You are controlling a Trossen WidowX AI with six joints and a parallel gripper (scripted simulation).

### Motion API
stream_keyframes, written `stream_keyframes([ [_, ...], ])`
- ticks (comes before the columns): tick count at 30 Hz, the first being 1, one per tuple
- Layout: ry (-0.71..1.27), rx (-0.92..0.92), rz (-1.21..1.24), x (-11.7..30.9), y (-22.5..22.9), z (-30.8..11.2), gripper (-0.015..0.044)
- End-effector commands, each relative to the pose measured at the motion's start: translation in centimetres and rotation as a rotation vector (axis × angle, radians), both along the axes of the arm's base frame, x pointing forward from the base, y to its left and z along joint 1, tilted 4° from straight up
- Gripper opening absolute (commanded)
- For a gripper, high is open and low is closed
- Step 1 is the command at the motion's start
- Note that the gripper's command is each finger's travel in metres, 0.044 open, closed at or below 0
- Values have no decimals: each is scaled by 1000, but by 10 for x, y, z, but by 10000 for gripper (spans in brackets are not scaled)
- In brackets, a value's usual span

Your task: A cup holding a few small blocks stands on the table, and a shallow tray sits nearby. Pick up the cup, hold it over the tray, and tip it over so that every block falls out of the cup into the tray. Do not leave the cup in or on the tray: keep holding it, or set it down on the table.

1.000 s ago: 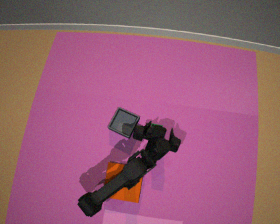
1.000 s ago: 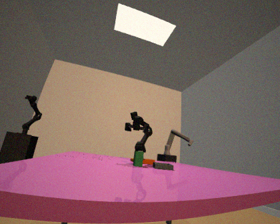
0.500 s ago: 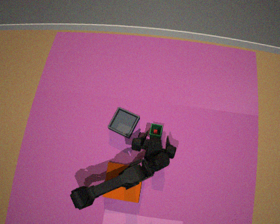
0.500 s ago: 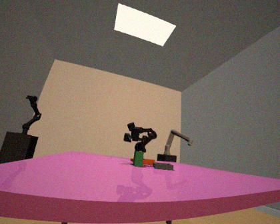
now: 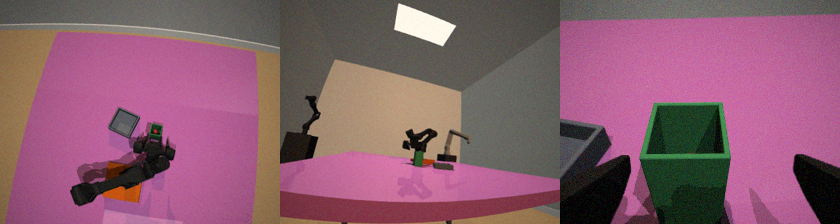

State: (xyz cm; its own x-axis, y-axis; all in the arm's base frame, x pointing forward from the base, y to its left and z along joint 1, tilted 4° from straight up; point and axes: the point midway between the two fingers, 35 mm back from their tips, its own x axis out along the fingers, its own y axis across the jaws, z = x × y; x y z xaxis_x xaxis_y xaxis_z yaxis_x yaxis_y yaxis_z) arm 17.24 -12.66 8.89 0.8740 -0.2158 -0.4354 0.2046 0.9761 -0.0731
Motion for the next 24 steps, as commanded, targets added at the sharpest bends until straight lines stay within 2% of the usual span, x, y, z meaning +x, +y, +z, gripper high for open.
stream_keyframes([
  [1, 1, 4, 6, -2, 2, -18, 440],
  [24, 0, 4, 6, 23, -4, -33, 440],
])
